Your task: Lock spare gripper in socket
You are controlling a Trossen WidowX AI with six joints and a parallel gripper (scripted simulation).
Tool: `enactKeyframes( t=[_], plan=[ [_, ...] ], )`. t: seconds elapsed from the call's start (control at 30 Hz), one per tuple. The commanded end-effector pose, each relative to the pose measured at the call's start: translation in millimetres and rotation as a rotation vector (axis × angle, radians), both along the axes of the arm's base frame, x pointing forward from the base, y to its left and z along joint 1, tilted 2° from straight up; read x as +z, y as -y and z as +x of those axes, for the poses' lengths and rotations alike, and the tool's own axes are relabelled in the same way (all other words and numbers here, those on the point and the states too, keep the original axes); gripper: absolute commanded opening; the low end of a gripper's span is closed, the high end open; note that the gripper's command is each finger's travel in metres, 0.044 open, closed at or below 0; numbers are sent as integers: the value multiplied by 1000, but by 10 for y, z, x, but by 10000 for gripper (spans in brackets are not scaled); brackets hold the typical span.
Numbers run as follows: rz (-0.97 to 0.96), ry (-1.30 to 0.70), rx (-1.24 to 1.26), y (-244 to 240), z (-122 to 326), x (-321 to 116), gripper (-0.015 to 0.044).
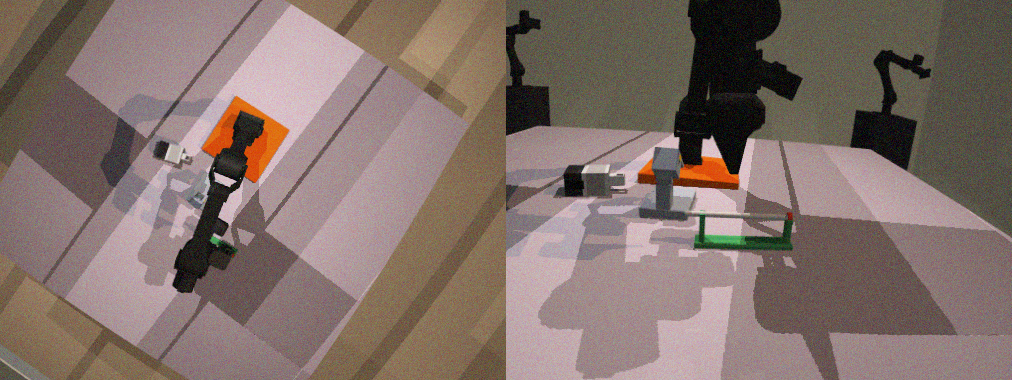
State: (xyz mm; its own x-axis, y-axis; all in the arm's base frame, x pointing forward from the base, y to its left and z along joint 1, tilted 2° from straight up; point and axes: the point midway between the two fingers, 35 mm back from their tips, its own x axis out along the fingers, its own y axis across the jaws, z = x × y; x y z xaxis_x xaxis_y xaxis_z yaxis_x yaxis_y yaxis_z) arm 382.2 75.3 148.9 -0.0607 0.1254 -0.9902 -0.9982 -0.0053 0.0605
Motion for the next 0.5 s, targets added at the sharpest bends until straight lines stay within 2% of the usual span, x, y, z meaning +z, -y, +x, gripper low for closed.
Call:
enactKeyframes(
  t=[0.0, 0.1, 0.23, 0.47],
  plan=[
    [12, 58, -15, 14, -11, 316, 440],
    [16, 80, -22, 23, -31, 458, 440],
    [6, 67, -105, 132, -26, 401, 440],
    [-48, -23, -1047, 1232, -311, 299, 440]
  ],
)
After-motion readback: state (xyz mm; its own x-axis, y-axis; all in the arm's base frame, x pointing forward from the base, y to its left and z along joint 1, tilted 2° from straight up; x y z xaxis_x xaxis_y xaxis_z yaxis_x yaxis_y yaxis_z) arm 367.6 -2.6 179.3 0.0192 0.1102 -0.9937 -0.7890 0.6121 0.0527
